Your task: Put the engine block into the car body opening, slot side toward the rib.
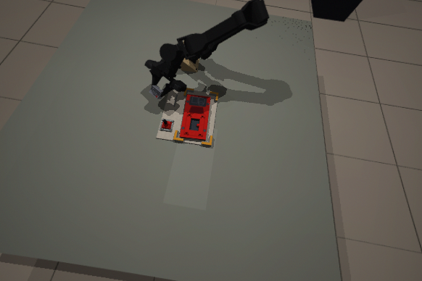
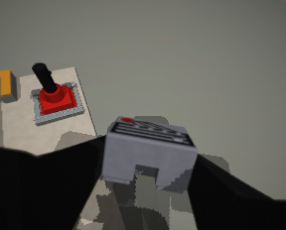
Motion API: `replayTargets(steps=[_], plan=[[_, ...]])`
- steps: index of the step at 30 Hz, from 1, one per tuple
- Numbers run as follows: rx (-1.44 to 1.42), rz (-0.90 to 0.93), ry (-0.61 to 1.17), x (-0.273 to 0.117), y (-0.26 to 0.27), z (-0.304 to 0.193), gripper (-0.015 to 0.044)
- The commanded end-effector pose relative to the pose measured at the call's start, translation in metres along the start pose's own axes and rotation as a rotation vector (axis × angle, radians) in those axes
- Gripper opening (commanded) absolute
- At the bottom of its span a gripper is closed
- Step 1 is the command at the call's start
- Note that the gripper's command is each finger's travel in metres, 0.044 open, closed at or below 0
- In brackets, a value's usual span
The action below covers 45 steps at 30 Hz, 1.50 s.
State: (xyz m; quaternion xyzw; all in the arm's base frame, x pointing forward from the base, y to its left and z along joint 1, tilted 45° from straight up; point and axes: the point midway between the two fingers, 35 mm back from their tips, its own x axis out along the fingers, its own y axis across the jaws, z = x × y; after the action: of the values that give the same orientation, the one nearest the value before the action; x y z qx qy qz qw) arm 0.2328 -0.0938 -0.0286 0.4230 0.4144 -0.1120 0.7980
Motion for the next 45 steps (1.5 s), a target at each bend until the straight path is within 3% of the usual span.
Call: replayTargets(steps=[1,33,45], plan=[[0.006,-0.005,0.0,0.005,-0.001,-0.007,0.0],[0.008,-0.003,0.001,0.036,0.0,-0.043,0.0],[0.001,0.001,-0.014,0.035,0.0,-0.038,0.0315]])
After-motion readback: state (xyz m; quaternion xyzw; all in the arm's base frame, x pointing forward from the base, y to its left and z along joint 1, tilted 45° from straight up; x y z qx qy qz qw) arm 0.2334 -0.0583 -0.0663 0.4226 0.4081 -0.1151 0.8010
